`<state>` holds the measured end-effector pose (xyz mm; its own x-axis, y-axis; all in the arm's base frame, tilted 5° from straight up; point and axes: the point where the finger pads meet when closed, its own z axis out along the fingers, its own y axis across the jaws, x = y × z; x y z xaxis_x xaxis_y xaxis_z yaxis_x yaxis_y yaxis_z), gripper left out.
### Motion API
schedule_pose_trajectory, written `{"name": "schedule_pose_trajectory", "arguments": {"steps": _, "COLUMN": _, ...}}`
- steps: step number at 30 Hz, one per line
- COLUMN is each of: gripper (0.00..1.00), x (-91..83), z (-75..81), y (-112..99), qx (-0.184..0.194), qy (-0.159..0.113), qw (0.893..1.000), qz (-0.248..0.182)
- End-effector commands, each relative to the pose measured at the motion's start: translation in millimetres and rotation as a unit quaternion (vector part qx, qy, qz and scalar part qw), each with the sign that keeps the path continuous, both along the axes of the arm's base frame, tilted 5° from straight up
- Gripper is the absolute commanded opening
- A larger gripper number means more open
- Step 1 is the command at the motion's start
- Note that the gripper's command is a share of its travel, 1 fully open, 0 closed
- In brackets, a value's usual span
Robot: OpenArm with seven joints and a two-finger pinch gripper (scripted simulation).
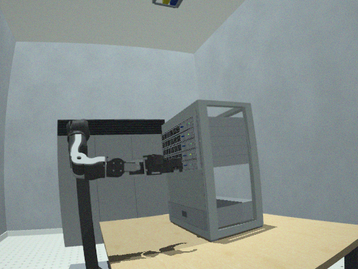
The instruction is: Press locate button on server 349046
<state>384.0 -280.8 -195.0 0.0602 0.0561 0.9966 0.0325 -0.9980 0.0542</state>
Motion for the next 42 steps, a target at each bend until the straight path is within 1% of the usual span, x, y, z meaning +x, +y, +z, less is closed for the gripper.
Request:
{"name": "schedule_pose_trajectory", "arguments": {"steps": 1, "gripper": 0.60, "x": 1.6, "z": 0.3, "y": 2, "qx": 0.000, "qy": 0.000, "qw": 1.000, "qz": 0.004}}
{"name": "schedule_pose_trajectory", "arguments": {"steps": 14, "gripper": 0.60, "x": 7.5, "z": 0.0, "y": 2, "qx": 0.000, "qy": 0.000, "qw": 1.000, "qz": 0.004}}
{"name": "schedule_pose_trajectory", "arguments": {"steps": 24, "gripper": 0.60, "x": 29.1, "z": -1.4, "y": 3, "qx": 0.000, "qy": 0.000, "qw": 1.000, "qz": 0.004}}
{"name": "schedule_pose_trajectory", "arguments": {"steps": 26, "gripper": 0.60, "x": 29.1, "z": -1.4, "y": 3, "qx": 0.000, "qy": 0.000, "qw": 1.000, "qz": 0.004}}
{"name": "schedule_pose_trajectory", "arguments": {"steps": 34, "gripper": 0.60, "x": 47.6, "z": -2.5, "y": 3, "qx": 0.000, "qy": 0.000, "qw": 1.000, "qz": 0.004}}
{"name": "schedule_pose_trajectory", "arguments": {"steps": 38, "gripper": 0.60, "x": 52.8, "z": -2.8, "y": 3, "qx": 0.000, "qy": 0.000, "qw": 1.000, "qz": 0.004}}
{"name": "schedule_pose_trajectory", "arguments": {"steps": 42, "gripper": 0.60, "x": 54.0, "z": -2.9, "y": 3, "qx": 0.000, "qy": 0.000, "qw": 1.000, "qz": 0.004}}
